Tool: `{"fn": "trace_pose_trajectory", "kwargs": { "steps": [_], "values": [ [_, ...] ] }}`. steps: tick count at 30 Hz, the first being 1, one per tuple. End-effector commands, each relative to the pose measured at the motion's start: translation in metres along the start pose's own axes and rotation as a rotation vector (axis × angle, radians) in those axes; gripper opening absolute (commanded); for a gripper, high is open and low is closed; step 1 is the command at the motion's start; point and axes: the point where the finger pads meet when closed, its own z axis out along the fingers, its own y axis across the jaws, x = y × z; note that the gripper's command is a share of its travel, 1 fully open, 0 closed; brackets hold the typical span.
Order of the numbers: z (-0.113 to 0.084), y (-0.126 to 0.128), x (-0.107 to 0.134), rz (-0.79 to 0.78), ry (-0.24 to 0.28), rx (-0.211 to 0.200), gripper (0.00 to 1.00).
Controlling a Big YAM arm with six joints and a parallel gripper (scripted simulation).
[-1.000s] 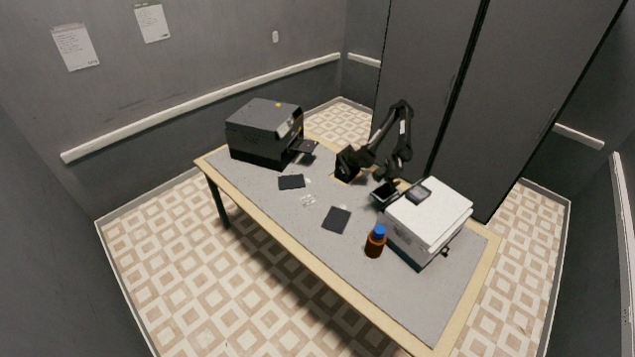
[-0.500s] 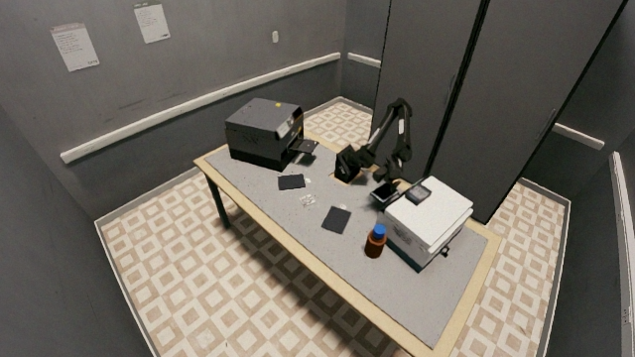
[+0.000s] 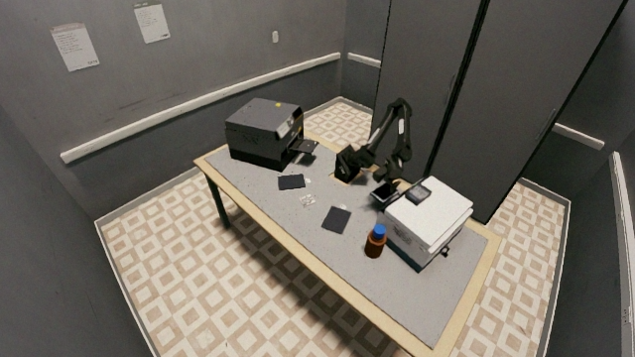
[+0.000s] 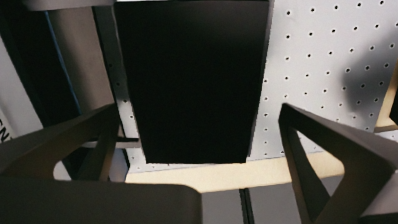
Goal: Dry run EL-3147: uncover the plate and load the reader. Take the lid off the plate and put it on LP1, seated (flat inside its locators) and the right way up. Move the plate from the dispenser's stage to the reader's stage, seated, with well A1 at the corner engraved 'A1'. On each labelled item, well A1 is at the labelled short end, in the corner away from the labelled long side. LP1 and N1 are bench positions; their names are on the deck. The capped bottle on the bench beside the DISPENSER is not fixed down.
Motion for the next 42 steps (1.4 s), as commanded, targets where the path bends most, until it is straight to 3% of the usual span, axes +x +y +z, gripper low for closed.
{"fn": "trace_pose_trajectory", "kwargs": {
  "steps": [1,42],
  "values": [
    [-0.004,0.01,0.002,-0.035,-0.01,-0.019,1.0],
    [0.013,0.007,0.009,-0.005,0.005,-0.015,1.0]
  ]
}}
